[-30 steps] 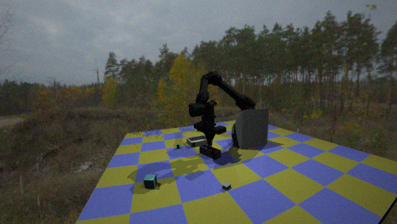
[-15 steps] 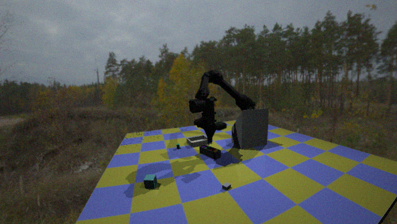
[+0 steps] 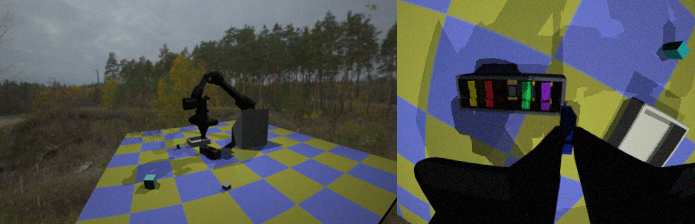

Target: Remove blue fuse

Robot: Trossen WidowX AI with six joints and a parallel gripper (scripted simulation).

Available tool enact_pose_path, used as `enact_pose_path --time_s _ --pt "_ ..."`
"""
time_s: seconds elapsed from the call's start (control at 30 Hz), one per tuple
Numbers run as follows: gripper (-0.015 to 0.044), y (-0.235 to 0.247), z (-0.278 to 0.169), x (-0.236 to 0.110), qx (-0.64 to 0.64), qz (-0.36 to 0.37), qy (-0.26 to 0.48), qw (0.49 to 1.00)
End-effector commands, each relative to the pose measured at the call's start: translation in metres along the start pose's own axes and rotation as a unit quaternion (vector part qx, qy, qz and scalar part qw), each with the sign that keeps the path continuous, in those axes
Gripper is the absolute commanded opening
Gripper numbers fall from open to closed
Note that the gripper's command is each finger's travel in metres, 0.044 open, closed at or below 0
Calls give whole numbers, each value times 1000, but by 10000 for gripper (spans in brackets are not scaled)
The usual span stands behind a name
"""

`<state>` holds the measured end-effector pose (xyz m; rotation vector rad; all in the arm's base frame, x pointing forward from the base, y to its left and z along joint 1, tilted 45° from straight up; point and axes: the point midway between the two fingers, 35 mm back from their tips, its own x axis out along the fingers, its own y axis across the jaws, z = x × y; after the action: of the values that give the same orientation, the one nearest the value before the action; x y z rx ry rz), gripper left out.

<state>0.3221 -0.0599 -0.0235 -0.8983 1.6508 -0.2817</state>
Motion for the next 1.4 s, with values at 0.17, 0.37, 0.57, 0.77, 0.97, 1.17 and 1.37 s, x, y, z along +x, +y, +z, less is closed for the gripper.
enact_pose_path --time_s 0.17,0.37,0.57,0.77,0.97,1.17,1.37 --pt "0 -66 -25 -2 -1 -3 -2 1000" --pt "0 -107 -51 -3 0 -9 2 1000" --pt "0 -130 -69 -4 0 -14 6 1000" --pt "0 -130 -69 0 0 -14 6 1000" --pt "0 -130 -69 10 0 -14 6 1000" --pt "0 -130 -69 20 0 -14 6 1000" --pt "0 -131 -69 29 0 -15 6 1000"
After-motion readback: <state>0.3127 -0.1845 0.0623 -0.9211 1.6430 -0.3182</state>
